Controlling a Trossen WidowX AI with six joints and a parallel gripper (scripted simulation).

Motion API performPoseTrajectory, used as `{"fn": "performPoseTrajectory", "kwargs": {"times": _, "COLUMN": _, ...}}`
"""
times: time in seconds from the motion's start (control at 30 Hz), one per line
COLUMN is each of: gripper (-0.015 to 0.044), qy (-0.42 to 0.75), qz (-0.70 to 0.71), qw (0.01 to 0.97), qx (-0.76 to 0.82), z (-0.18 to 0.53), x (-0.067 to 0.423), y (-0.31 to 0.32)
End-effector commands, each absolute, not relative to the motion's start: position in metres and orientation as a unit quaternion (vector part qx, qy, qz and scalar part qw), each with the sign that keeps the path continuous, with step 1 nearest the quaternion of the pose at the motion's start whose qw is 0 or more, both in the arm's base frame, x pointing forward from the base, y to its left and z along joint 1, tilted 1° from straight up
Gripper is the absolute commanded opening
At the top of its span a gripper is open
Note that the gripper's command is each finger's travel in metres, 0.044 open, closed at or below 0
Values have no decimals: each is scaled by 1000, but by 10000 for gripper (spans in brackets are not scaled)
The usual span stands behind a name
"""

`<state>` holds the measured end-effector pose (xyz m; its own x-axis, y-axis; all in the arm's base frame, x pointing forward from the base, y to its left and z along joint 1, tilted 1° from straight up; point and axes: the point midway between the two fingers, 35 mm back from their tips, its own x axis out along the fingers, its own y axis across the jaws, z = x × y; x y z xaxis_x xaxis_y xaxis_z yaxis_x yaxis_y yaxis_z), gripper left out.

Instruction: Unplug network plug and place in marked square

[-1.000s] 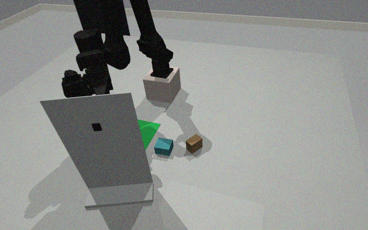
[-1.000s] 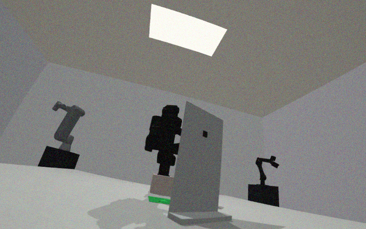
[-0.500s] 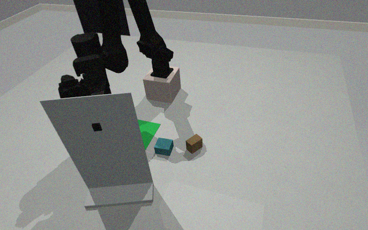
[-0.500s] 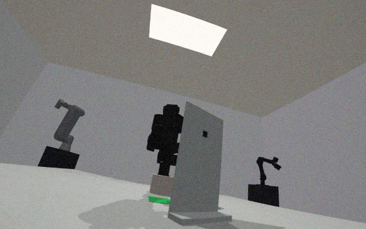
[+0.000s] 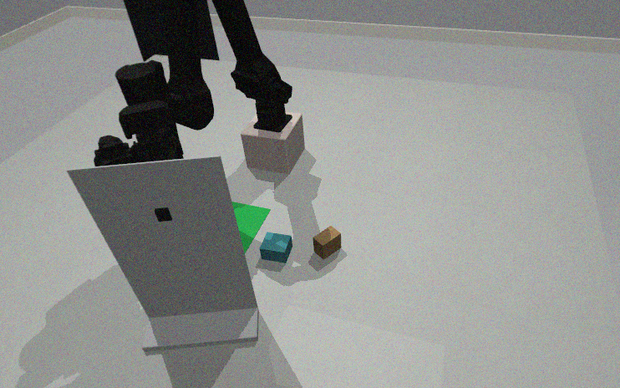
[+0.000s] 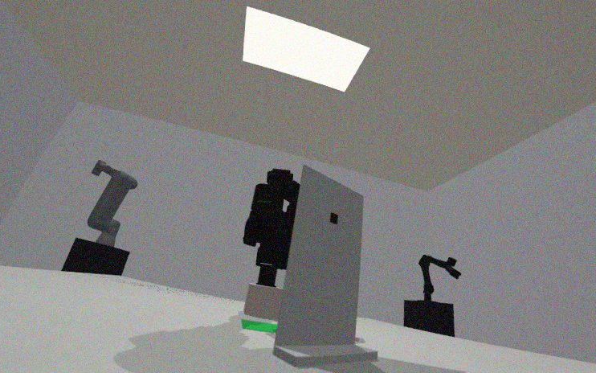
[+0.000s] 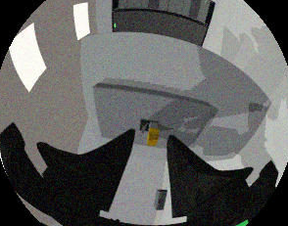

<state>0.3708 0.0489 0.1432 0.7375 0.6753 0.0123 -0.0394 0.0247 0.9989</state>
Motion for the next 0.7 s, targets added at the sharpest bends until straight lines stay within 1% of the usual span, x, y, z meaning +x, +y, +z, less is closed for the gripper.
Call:
{"fn": "performPoseTrajectory", "kwargs": {"times": 0.0, "gripper": 156, "qy": 245, "qz": 265, "qw": 672, "qx": 647, "z": 144, "x": 377, "y": 52}}
{"fn": "performPoseTrajectory", "kwargs": {"times": 0.03, "gripper": 156, "qy": 245, "qz": 265, "qw": 672, "qx": 647, "z": 144, "x": 377, "y": 52}}
{"fn": "performPoseTrajectory", "kwargs": {"times": 0.67, "gripper": 29, "qy": 245, "qz": 265, "qw": 672, "qx": 647, "z": 144, "x": 377, "y": 52}}
